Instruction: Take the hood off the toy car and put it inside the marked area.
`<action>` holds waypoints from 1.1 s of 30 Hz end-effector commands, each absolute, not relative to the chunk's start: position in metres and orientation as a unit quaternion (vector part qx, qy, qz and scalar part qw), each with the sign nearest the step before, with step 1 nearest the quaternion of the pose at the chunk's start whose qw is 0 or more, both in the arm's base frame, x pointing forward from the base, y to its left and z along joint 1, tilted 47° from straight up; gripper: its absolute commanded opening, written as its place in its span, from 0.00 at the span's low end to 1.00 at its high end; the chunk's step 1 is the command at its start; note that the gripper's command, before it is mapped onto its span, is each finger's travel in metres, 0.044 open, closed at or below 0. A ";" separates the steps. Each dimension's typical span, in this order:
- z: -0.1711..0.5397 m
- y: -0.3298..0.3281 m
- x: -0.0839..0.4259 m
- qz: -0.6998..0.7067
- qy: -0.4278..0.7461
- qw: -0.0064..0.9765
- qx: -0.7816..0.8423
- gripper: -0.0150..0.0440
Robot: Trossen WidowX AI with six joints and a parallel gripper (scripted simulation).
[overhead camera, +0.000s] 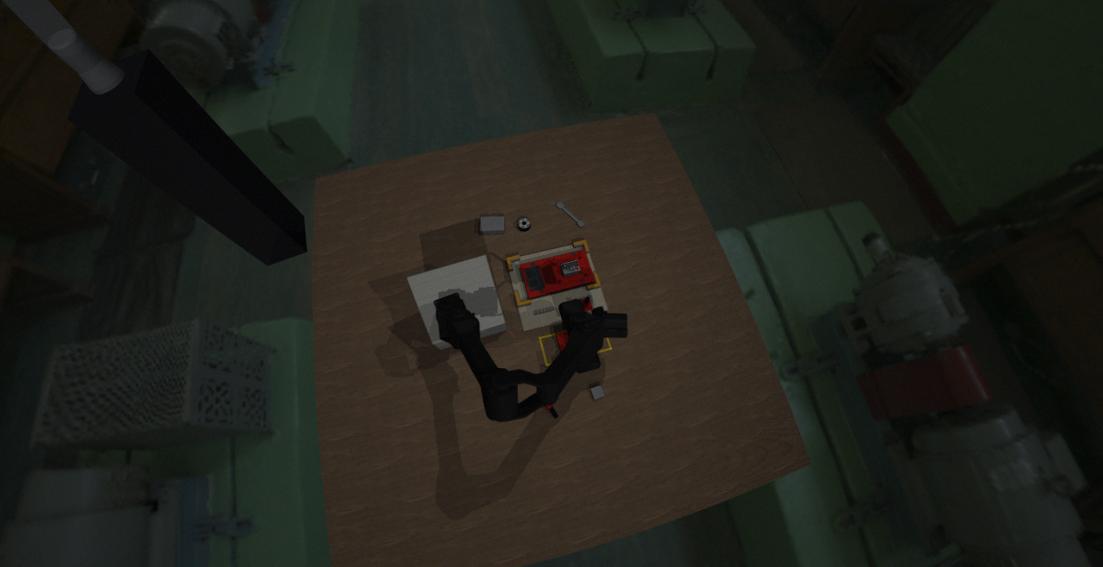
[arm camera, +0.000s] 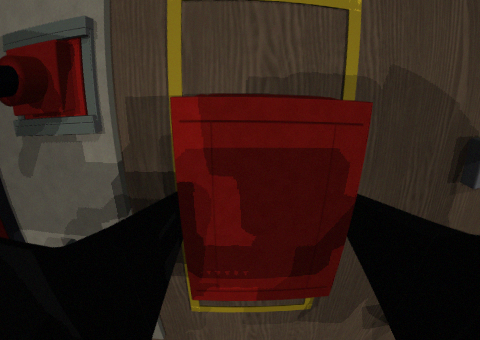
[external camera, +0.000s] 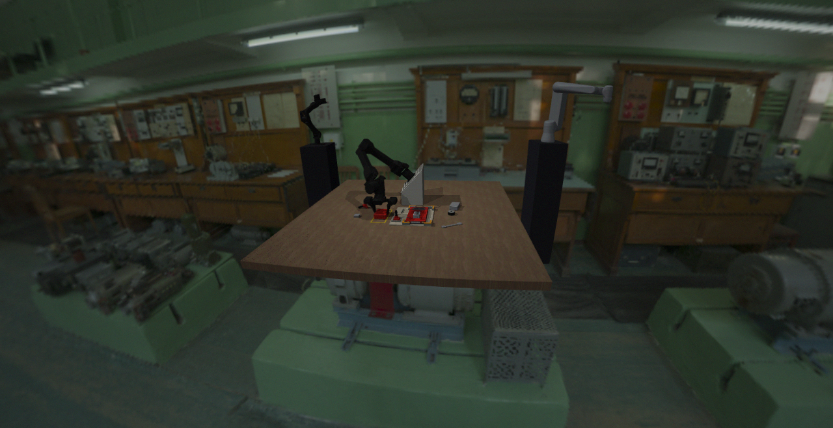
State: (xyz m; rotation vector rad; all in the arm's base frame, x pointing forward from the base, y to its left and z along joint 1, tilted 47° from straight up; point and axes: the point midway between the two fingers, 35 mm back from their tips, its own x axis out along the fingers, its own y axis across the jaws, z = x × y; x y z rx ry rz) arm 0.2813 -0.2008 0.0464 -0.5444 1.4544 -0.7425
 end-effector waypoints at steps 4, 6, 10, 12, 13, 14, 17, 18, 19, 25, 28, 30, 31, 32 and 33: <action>0.047 -0.201 0.281 -0.327 0.641 0.652 -0.240 0.48; 0.047 -0.201 0.281 -0.327 0.641 0.652 -0.240 0.57; 0.047 -0.201 0.281 -0.327 0.641 0.652 -0.240 0.74; 0.047 -0.201 0.281 -0.327 0.641 0.652 -0.240 0.83; 0.047 -0.201 0.281 -0.327 0.641 0.652 -0.240 0.88; 0.047 -0.201 0.281 -0.327 0.641 0.652 -0.240 0.92; 0.050 -0.197 0.282 -0.327 0.641 0.652 -0.239 1.00; 0.052 -0.194 0.283 -0.327 0.641 0.652 -0.239 1.00; 0.056 -0.189 0.284 -0.326 0.642 0.652 -0.238 1.00; 0.091 -0.152 0.286 -0.326 0.643 0.651 -0.237 1.00; 0.096 -0.147 0.285 -0.326 0.644 0.650 -0.237 1.00; 0.096 -0.147 0.285 -0.326 0.644 0.650 -0.237 1.00; 0.096 -0.147 0.285 -0.326 0.644 0.650 -0.237 1.00; 0.096 -0.147 0.285 -0.326 0.644 0.650 -0.237 1.00; 0.096 -0.147 0.285 -0.326 0.644 0.650 -0.237 1.00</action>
